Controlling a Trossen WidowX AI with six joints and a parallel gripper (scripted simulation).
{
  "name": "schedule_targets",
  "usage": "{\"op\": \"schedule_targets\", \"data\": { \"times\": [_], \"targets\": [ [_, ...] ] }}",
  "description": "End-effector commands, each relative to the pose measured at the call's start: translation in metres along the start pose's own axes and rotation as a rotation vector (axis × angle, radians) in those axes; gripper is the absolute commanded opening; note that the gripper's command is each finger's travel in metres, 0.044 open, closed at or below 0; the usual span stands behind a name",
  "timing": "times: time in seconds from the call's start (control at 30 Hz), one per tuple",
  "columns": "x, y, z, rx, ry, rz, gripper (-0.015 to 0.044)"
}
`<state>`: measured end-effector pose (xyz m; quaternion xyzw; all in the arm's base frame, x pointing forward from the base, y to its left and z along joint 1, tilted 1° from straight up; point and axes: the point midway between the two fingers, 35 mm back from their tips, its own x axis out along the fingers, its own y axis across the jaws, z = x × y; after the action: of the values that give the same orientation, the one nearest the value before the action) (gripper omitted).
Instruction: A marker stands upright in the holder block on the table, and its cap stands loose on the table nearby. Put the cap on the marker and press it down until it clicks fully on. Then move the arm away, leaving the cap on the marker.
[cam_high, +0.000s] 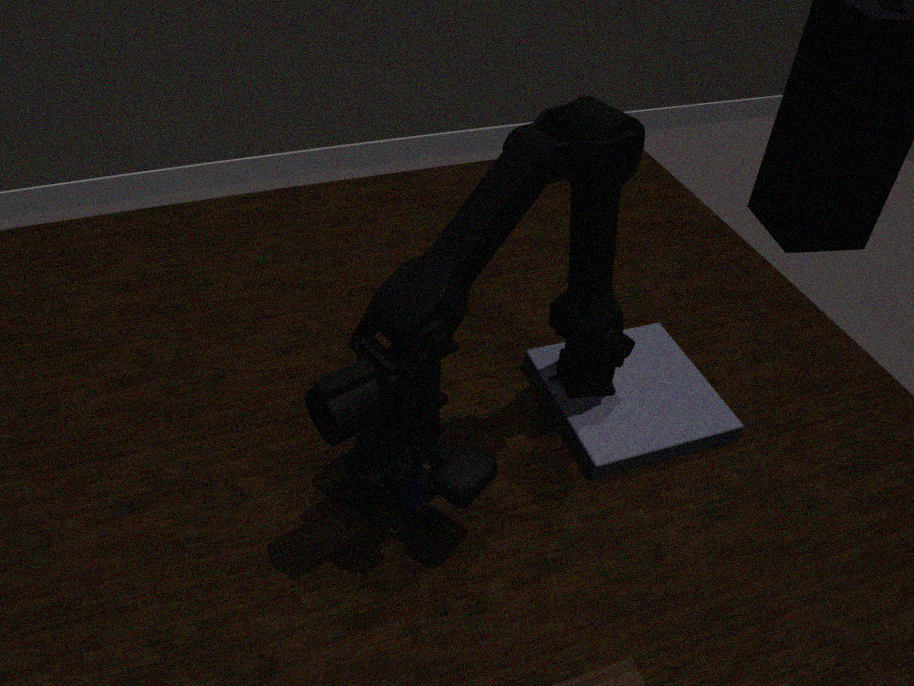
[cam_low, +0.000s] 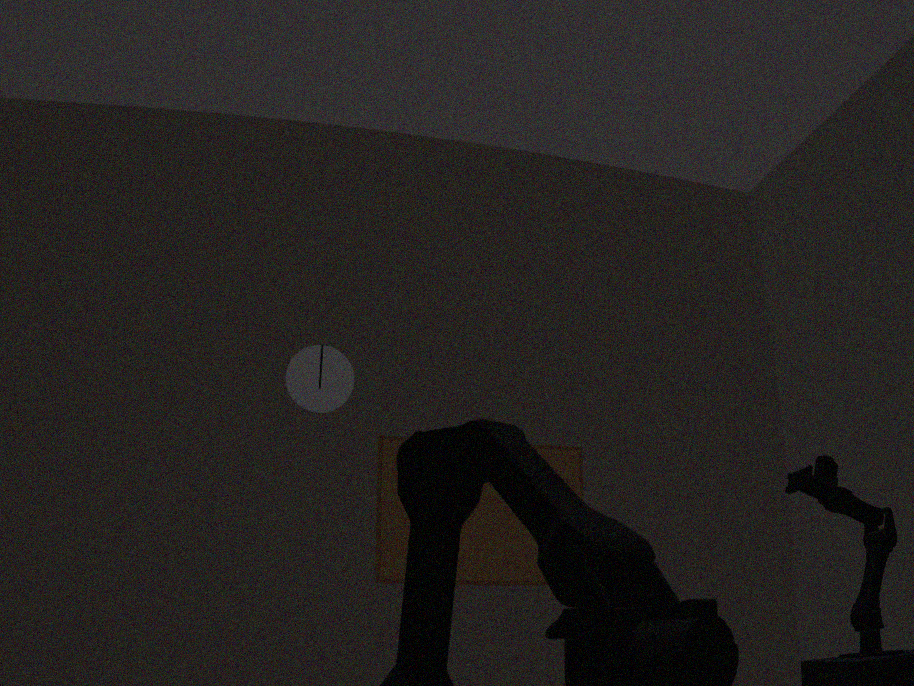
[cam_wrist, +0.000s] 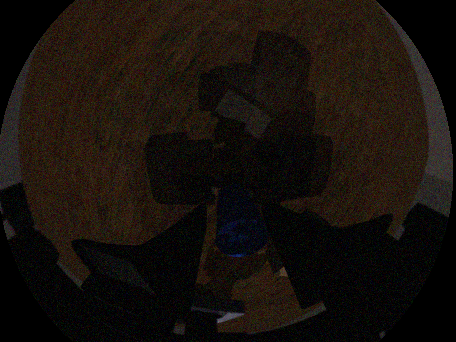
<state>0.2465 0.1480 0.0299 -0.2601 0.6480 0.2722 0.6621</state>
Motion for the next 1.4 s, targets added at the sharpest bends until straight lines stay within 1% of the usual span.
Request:
{"op": "schedule_targets", "data": {
  "times": [0.0, 0.3, 0.4, 0.43, 1.07, 1.37],
  "targets": [
    [0.002, -0.001, -0.001, 0.006, 0.003, -0.004, 0.0148],
    [0.002, 0.000, -0.001, 0.006, 0.003, -0.004, 0.0088],
    [-0.002, 0.000, 0.000, 0.006, 0.003, -0.004, 0.0010],
    [-0.004, 0.000, 0.000, 0.006, 0.003, -0.004, 0.0000],
    [-0.057, 0.001, 0.000, 0.006, 0.003, -0.004, 0.0000],
    [-0.066, -0.015, -0.008, 0.006, 0.004, -0.006, 0.0000]
  ]
}}
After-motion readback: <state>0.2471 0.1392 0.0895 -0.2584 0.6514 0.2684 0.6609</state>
